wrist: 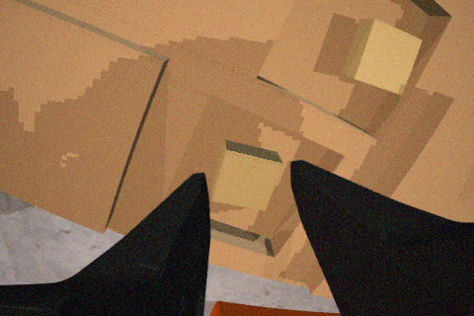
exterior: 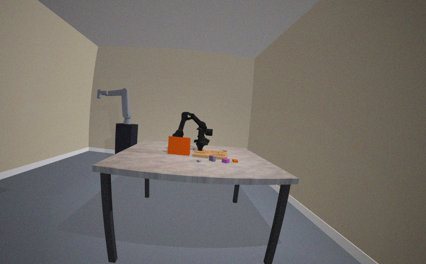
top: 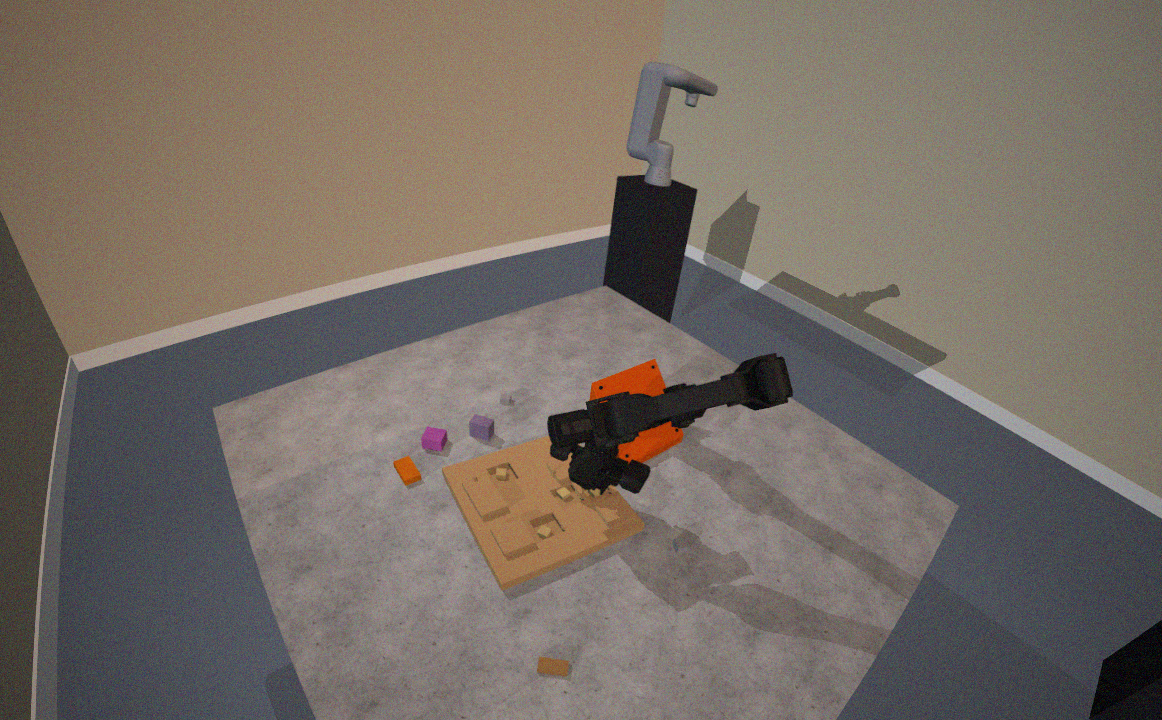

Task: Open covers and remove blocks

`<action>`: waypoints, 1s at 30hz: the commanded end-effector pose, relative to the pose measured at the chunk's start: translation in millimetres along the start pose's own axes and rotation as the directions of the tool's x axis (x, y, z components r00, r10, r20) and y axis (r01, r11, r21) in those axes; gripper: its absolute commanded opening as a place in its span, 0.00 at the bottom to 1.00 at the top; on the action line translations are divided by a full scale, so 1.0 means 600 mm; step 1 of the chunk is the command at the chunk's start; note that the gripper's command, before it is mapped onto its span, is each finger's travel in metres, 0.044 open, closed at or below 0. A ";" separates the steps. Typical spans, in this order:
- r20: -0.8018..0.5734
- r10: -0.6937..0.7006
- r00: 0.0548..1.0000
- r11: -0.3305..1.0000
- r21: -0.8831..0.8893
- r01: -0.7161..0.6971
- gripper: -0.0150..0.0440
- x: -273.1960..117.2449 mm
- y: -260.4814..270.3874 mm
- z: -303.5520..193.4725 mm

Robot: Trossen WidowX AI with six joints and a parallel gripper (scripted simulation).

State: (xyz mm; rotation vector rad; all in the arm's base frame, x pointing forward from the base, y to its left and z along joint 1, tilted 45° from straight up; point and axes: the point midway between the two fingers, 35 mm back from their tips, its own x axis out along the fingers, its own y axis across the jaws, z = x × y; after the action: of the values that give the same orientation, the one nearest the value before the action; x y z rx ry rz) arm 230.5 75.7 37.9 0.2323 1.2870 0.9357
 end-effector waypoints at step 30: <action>-0.002 0.000 1.000 1.000 0.002 0.000 0.39 -0.017 -0.001 0.000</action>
State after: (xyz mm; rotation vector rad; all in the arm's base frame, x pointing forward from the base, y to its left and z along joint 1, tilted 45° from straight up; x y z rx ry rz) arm 229.7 72.0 41.4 0.2402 1.2929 0.9369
